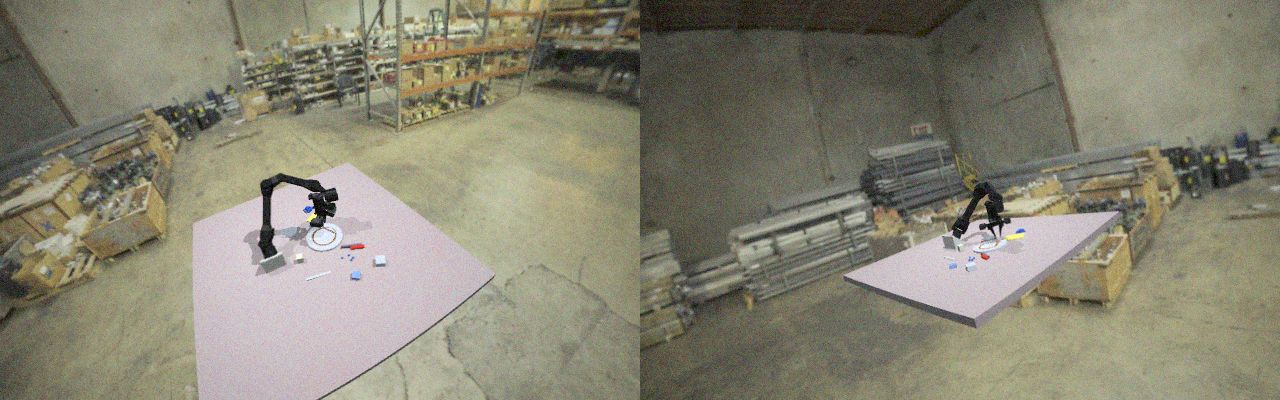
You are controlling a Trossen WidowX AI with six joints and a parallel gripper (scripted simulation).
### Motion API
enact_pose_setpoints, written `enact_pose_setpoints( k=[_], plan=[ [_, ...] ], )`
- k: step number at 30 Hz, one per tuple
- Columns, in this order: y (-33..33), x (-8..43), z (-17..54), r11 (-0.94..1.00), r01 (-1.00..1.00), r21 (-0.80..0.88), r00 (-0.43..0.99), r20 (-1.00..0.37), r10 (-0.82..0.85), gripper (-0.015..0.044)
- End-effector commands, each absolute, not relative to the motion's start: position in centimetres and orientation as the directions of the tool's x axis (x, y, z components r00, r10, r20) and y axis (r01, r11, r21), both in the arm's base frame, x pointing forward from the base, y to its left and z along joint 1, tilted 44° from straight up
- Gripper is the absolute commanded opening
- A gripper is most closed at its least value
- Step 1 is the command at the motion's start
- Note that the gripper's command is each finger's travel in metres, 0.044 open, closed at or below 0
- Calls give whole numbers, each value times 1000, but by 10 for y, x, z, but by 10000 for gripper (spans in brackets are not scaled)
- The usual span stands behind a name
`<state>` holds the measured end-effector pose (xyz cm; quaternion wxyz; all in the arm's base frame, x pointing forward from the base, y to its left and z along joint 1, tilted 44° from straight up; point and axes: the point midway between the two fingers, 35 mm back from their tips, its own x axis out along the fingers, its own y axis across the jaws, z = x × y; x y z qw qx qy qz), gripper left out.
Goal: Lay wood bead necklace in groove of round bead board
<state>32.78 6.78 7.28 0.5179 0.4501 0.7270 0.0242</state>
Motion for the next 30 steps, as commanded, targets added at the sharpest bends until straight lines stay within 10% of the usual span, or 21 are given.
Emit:
enact_pose_setpoints(
  k=[1,30],
  plan=[
    [73,326,68,591,633,500,-64,-728,683,120],
    [85,324,57,595,629,500,-67,-728,682,0]
  ],
)
